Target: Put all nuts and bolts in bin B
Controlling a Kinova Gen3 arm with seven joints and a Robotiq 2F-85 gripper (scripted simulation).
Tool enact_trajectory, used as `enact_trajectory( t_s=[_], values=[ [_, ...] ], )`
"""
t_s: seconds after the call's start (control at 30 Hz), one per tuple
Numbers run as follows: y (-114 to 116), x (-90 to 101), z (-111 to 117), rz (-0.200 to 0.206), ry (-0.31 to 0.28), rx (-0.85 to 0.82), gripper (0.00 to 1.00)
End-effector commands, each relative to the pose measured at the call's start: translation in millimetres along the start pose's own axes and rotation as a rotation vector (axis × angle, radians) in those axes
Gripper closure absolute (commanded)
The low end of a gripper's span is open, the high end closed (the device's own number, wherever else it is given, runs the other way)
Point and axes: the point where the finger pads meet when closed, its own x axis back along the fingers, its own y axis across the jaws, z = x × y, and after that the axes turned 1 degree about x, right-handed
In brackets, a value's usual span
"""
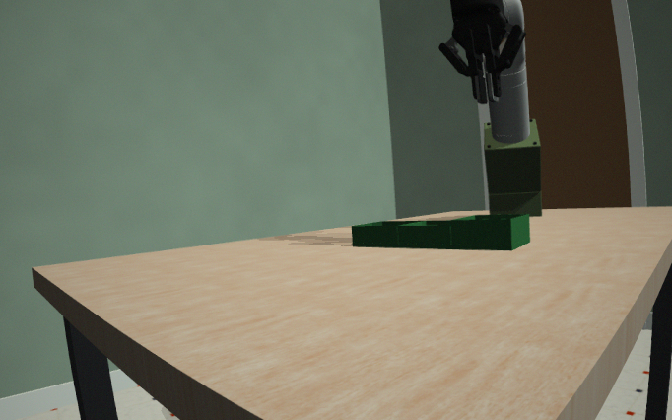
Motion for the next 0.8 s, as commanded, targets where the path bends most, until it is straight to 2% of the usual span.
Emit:
enact_trajectory(
  t_s=[0.0, 0.1, 0.17, 0.63, 0.67, 0.73, 0.77],
  values=[
    [18.9, -7.2, -7.8, -0.006, -0.006, -0.102, 0.7],
    [41.0, -16.5, -15.0, -0.006, -0.006, -0.164, 0.7],
    [41.0, -16.5, -15.0, -0.006, -0.006, -0.164, 0.7],
    [144.1, -60.0, -49.1, -0.007, -0.006, -0.164, 0.7],
    [151.4, -63.2, -51.5, -0.02, -0.004, -0.169, 0.7],
    [151.4, -63.2, -51.5, -0.02, -0.004, -0.169, 0.7],
    [158.8, -66.2, -53.9, -0.063, -0.005, -0.179, 0.7]
  ],
)
